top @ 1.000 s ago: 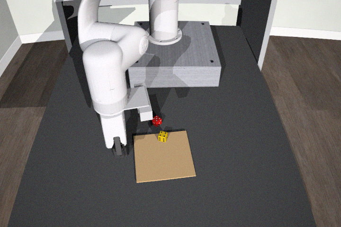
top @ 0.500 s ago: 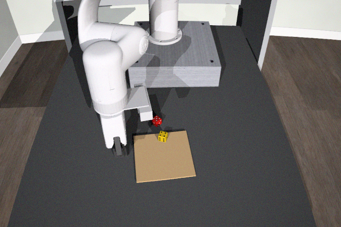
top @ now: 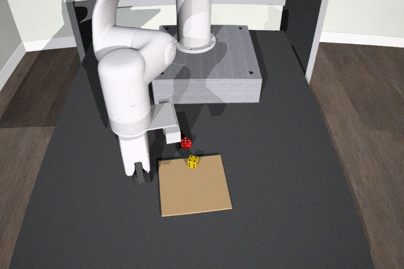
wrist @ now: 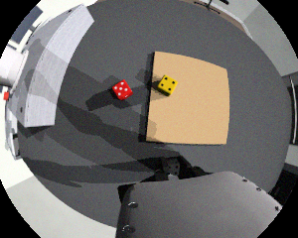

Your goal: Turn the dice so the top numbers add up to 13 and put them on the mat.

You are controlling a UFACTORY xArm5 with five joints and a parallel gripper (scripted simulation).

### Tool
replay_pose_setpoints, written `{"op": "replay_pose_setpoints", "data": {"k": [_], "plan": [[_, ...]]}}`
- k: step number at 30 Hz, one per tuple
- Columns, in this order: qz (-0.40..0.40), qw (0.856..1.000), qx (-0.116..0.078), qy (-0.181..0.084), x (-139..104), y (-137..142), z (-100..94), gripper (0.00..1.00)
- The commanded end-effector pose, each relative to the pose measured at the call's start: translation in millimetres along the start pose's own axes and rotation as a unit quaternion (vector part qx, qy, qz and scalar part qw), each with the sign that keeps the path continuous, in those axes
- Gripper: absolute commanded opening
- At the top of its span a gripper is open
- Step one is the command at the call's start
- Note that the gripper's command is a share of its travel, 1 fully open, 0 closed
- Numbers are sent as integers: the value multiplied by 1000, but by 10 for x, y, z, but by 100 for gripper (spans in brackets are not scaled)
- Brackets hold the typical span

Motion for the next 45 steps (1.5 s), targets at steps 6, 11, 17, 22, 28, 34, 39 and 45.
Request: {"op": "replay_pose_setpoints", "data": {"k": [6, 11, 17, 22, 28, 34, 39, 45], "plan": [[0, 1000, -1, 0, -3, 10, -9, 15], [0, 1000, -1, 0, -3, 10, -9, 15], [0, 1000, -1, 0, -3, 10, -9, 15], [0, 1000, -1, 0, -4, 10, -14, 15], [0, 1000, -1, -1, -8, 8, -207, 15], [0, 1000, -1, -1, -15, 4, -490, 15], [0, 1000, -1, -1, -23, 0, -849, 15], [0, 1000, -1, -1, -27, -1, -1008, 15]]}}
Point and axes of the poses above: the point where the finger pads meet when closed, its own z axis out along the fingers, its own y axis across the jaws, x = y × z, the point moved 8 cm from there along -z, back along the fingers, and after that the axes turned 8 degrees about z, right-handed, at the moved point
